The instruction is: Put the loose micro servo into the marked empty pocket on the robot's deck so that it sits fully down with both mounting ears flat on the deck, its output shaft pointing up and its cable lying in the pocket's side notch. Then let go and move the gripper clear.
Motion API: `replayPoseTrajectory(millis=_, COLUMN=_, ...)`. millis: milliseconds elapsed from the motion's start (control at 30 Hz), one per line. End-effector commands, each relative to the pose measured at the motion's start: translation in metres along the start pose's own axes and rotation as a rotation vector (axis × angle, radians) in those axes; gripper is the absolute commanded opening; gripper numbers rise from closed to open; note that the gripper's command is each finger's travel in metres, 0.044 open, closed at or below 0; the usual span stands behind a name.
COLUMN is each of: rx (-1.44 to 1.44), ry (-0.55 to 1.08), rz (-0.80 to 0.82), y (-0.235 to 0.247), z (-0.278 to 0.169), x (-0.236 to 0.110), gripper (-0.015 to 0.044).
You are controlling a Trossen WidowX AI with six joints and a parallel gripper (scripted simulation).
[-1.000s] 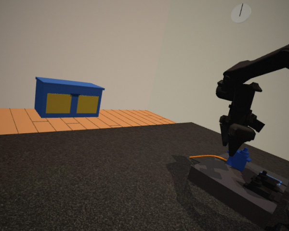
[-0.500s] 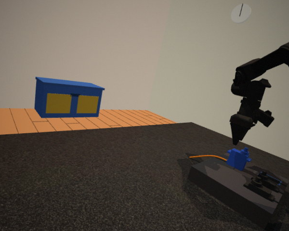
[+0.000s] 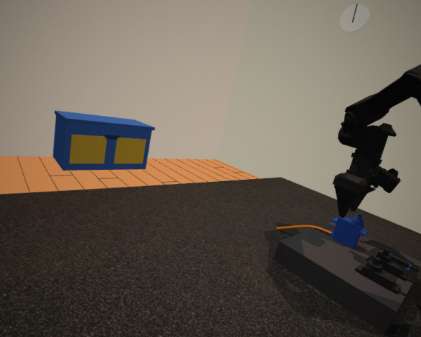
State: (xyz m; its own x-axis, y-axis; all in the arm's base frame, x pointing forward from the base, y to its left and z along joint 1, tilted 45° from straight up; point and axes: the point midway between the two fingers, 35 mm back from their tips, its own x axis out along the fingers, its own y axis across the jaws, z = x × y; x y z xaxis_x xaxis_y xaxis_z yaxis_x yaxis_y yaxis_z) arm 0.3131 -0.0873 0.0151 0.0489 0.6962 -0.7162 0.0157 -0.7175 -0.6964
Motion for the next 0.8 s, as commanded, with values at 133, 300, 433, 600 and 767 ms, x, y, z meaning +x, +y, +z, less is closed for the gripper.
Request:
replayPoseTrajectory(millis=133, rx=0.007, ry=0.004, rz=-0.003, y=0.0, z=0.0, x=0.008, gripper=0.044)
replayPoseTrajectory(millis=300, rx=0.007, ry=0.004, rz=-0.003, y=0.0, z=0.0, x=0.016, gripper=0.044)
replayPoseTrajectory(millis=433, rx=0.007, ry=0.004, rz=-0.003, y=0.0, z=0.0, x=0.022, gripper=0.044)
replayPoseTrajectory(millis=600, rx=0.007, ry=0.004, rz=-0.004, y=0.0, z=0.0, x=0.024, gripper=0.0361)
replayPoseTrajectory(millis=767, rx=0.007, ry=0.004, rz=-0.004, y=0.0, z=0.0, x=0.024, gripper=0.023)
